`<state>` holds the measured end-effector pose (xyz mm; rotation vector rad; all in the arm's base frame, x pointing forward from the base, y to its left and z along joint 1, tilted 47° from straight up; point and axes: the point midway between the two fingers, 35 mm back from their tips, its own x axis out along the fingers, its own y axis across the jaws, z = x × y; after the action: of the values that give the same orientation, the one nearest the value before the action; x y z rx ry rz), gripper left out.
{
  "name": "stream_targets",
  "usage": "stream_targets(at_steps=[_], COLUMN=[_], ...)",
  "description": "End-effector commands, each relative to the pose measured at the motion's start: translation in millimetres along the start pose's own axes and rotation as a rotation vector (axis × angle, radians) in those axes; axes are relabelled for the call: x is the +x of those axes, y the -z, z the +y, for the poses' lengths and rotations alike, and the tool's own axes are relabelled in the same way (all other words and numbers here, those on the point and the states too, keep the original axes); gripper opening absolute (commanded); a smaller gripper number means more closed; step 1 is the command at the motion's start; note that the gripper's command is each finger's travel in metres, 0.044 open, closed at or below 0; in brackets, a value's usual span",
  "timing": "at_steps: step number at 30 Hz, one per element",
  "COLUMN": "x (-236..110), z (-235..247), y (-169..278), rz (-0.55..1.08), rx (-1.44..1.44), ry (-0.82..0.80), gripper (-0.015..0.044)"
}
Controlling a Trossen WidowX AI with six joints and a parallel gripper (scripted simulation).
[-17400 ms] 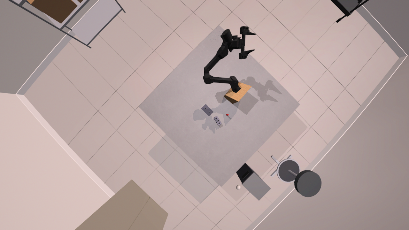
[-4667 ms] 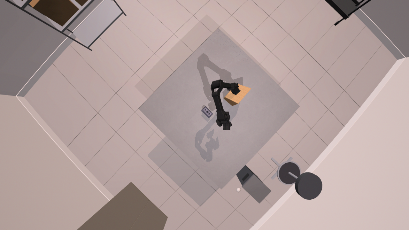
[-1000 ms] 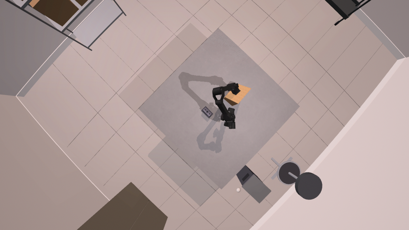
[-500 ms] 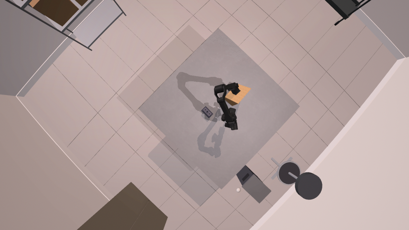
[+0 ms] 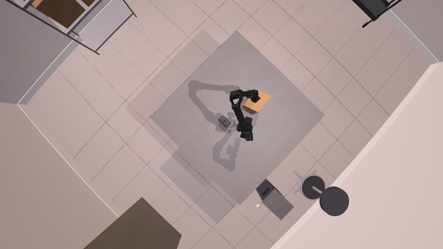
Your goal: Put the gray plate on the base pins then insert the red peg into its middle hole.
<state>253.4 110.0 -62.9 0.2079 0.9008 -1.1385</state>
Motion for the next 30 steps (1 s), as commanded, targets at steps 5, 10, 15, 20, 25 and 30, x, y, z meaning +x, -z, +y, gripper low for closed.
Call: stream_targets(at_steps=[5, 10, 15, 20, 25, 30], x=[-1.9, -2.9, -3.6, -4.1, -4.5, -4.7], z=[5.6, 8.2, 10.1, 11.3, 11.8, 11.4], y=[-22.5, -36.3, -50.5, -65.0, -79.7, -92.7], rz=[0.001, 0.003, 0.005, 0.005, 0.005, 0.004], rx=[-0.002, -0.002, -0.002, -0.002, -0.001, -0.005], ry=[-0.003, -0.005, -0.007, -0.008, -0.008, -0.009], gripper=[0.0, 0.0, 0.0, 0.0, 0.0, 0.0])
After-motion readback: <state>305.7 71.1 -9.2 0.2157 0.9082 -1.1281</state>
